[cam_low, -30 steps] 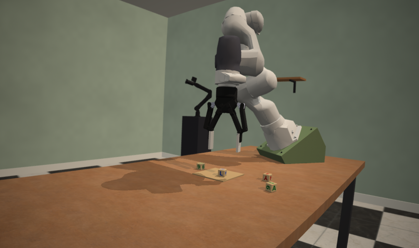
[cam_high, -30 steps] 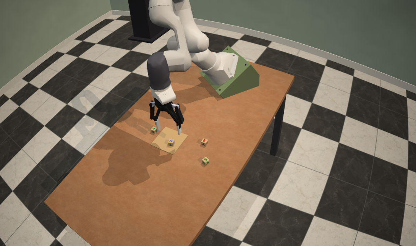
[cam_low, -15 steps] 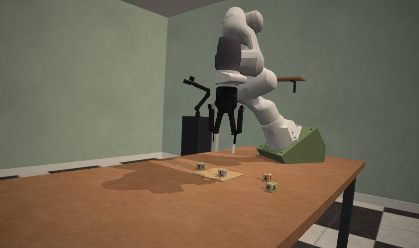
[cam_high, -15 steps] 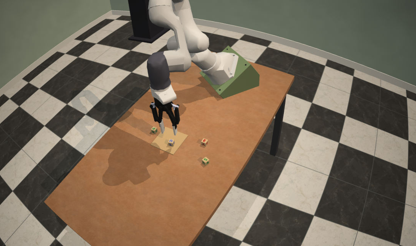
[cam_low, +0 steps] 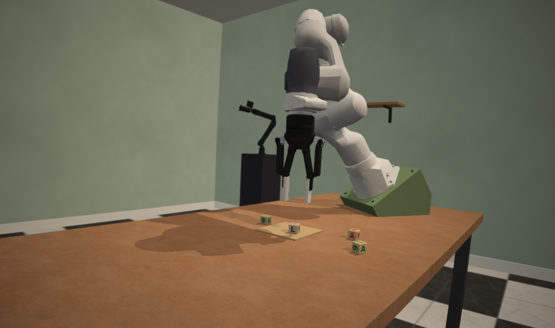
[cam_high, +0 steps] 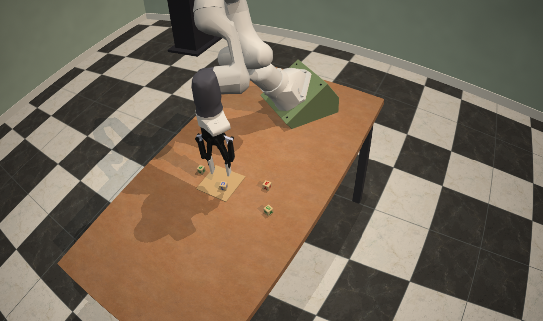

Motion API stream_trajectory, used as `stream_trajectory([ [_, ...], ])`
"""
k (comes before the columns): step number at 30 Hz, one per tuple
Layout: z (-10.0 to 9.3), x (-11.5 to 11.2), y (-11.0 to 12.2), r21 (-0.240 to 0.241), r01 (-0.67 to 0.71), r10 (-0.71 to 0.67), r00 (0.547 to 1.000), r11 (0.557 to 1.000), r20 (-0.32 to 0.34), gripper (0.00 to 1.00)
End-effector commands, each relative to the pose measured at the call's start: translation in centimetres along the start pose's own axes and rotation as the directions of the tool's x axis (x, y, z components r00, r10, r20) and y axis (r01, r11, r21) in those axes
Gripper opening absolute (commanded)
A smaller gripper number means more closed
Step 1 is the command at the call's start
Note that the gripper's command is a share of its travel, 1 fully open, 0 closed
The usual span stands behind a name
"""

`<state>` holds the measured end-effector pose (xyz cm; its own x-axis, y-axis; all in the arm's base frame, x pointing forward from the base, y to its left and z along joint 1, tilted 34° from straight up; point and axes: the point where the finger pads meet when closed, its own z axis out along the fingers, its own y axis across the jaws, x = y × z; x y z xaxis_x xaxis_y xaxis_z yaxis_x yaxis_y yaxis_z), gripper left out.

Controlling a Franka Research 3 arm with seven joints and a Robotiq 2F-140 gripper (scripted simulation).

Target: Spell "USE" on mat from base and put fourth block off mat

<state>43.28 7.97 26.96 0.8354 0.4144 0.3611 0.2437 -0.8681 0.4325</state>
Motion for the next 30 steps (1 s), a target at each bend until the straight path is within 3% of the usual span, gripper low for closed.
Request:
stream_trajectory([
  [1, 0.1, -0.2, 0.0, -0.001, 0.007, -0.007, 1.0, 1.0, 0.005, 0.37],
  [30, 2.5, -0.2, 0.1, -0.002, 0.007, -0.007, 1.0, 1.0, 0.004, 0.37],
])
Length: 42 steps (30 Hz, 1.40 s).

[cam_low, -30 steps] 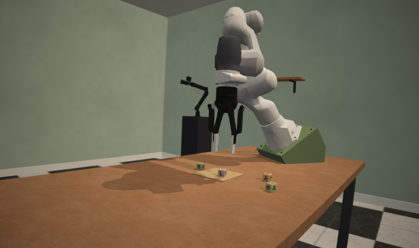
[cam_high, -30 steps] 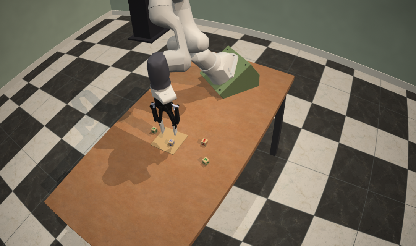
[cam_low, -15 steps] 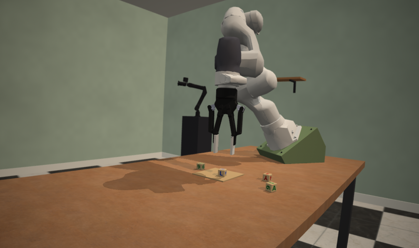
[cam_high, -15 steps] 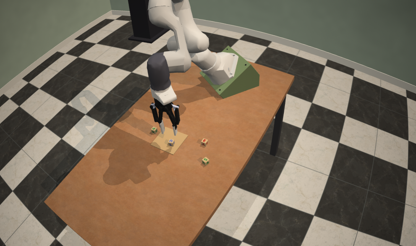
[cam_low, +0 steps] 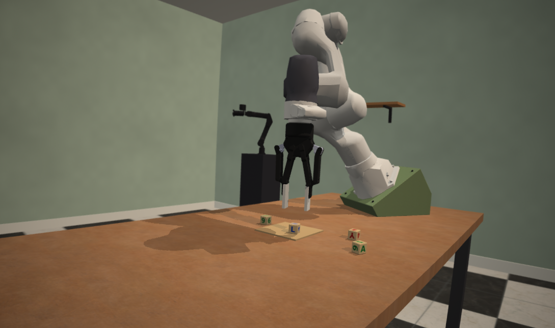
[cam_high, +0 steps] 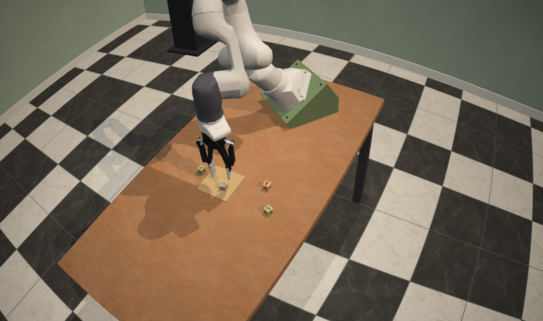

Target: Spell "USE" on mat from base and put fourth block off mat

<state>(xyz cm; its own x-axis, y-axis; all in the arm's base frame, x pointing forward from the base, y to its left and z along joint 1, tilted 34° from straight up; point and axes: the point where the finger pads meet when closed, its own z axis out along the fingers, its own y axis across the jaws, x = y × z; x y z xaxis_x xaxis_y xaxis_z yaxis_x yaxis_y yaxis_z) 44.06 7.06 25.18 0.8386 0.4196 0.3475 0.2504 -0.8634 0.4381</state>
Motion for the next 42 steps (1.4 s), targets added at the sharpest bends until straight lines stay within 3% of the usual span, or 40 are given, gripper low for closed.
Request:
stream_trajectory([
  [1, 0.5, 0.2, -0.1, 0.001, -0.002, 0.002, 1.0, 1.0, -0.007, 0.37],
  [22, 2.8, 0.2, 0.0, 0.001, -0.002, 0.002, 1.0, 1.0, -0.007, 0.37],
  [42, 3.1, 0.2, 0.0, 0.001, -0.002, 0.002, 1.0, 1.0, -0.007, 0.37],
])
